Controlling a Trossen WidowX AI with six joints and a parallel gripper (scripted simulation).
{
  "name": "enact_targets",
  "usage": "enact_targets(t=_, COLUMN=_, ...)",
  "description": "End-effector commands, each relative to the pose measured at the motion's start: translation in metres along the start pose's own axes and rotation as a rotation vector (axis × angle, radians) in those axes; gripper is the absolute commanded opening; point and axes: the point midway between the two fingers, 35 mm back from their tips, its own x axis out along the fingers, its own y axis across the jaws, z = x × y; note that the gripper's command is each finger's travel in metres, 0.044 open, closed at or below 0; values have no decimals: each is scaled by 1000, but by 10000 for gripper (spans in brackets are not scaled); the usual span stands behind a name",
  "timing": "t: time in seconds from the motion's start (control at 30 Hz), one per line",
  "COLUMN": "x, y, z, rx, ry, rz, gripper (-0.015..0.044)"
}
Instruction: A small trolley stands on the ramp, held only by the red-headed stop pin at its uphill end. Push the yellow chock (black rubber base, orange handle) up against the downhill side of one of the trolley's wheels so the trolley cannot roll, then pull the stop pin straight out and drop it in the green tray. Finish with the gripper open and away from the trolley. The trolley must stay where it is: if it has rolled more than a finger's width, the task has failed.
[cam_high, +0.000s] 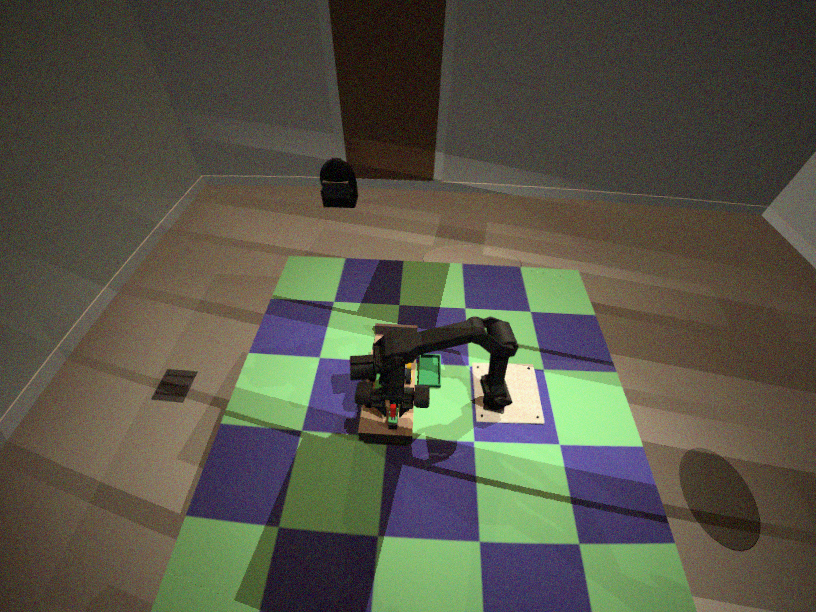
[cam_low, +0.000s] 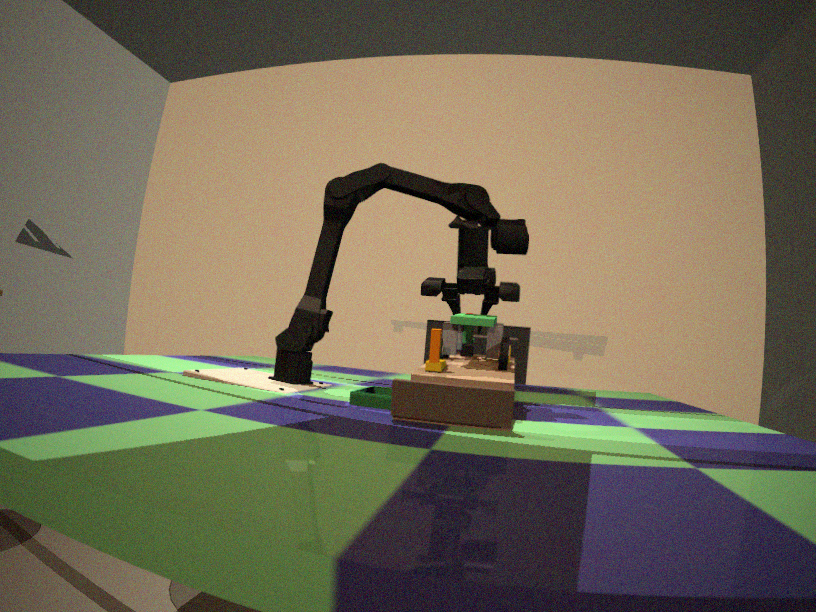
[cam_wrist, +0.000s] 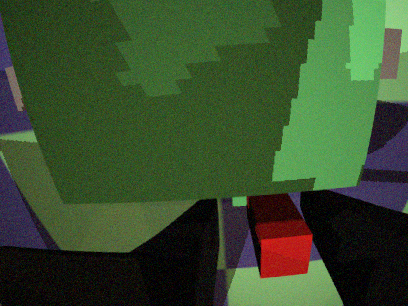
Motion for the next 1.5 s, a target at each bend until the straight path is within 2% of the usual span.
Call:
enact_targets(t=0.0, x=0, y=0, z=0, rx=0, ry=0, rz=0, gripper=111)
enact_targets(t=0.03, x=0, y=0, z=0, rx=0, ry=0, rz=0, gripper=85)
enact_targets(t=0.33, x=0, y=0, z=0, rx=0, ry=0, rz=0, gripper=25)
enact_targets(t=0.37, x=0, y=0, z=0, rx=0, ry=0, rz=0, gripper=0)
enact_targets(t=1.47, x=-22, y=-2, z=-2, rx=6, ry=-3, rz=-4, gripper=0)
